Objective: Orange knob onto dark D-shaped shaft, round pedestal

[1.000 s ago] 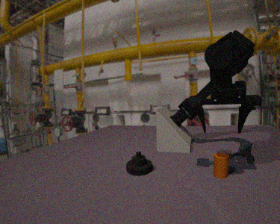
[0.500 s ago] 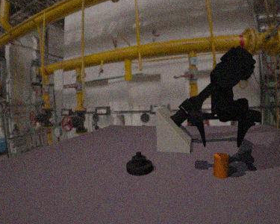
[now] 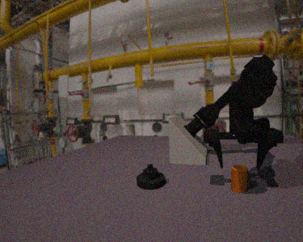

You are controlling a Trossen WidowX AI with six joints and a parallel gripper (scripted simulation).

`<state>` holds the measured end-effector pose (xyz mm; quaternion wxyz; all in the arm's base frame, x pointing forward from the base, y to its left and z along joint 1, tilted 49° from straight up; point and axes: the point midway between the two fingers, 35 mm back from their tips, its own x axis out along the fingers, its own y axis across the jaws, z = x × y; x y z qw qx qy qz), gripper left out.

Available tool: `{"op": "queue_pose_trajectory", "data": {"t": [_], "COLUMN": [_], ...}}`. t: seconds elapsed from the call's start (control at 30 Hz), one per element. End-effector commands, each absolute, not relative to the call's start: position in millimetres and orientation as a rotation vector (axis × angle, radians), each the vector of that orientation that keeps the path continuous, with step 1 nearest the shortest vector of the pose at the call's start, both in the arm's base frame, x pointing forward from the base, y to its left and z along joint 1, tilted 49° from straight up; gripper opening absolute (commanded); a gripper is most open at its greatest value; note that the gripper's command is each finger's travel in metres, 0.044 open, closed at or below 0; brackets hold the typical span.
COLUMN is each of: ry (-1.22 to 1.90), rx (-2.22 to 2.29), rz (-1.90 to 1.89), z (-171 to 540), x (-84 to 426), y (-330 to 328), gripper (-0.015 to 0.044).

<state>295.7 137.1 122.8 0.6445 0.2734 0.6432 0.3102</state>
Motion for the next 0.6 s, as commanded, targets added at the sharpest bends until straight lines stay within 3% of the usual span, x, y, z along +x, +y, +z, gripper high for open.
{"op": "queue_pose_trajectory", "data": {"t": [0.0, 0.57], "ry": [1.464, 1.463], "rx": [0.627, 0.628], "rz": [0.703, 0.704], "z": [119.0, 101.4], "x": [296.4, 295.7], "y": [140.8, 161.6], "gripper": [0.0440, 0.0440]}}
